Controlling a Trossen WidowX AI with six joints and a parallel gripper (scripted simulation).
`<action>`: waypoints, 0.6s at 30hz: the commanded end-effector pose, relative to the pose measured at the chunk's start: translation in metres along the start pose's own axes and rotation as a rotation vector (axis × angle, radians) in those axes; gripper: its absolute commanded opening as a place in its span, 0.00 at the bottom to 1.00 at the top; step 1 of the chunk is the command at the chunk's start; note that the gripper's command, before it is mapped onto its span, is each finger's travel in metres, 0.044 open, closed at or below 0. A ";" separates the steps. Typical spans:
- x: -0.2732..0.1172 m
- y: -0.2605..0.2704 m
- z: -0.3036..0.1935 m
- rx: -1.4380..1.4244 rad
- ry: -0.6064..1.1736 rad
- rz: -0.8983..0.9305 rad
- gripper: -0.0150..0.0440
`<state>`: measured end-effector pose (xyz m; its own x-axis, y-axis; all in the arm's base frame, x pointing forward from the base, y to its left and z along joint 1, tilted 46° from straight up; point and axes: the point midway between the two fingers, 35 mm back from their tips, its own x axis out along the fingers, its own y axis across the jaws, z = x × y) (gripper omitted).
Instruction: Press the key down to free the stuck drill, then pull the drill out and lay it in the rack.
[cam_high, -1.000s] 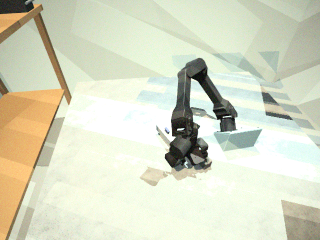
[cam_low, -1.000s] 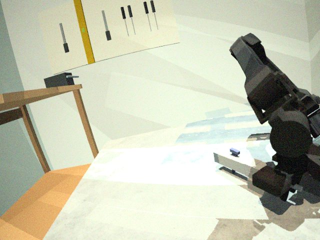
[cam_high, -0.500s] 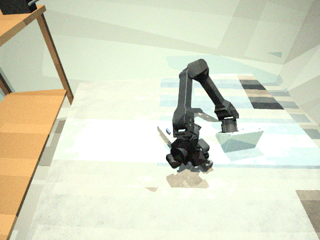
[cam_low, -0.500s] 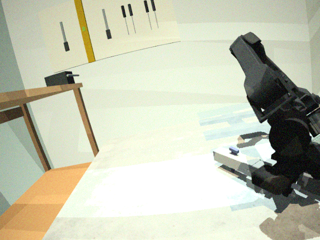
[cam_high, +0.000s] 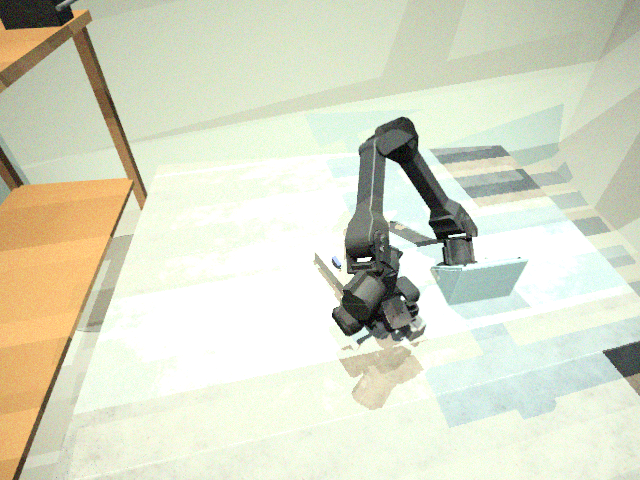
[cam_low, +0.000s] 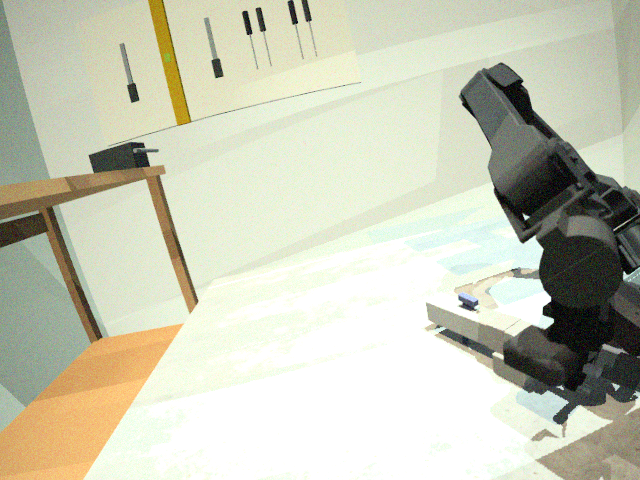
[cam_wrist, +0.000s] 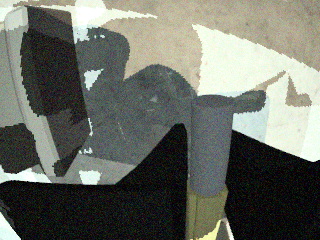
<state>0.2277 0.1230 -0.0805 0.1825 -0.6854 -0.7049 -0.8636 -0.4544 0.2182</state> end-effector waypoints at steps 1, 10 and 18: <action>0.000 0.001 0.002 -0.001 0.001 0.002 0.25; -0.001 0.000 0.011 -0.001 0.001 0.002 0.25; -0.002 -0.001 0.021 -0.001 0.000 0.001 0.25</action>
<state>0.2192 0.1299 -0.0909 0.1774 -0.6921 -0.6996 -0.8626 -0.4515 0.2279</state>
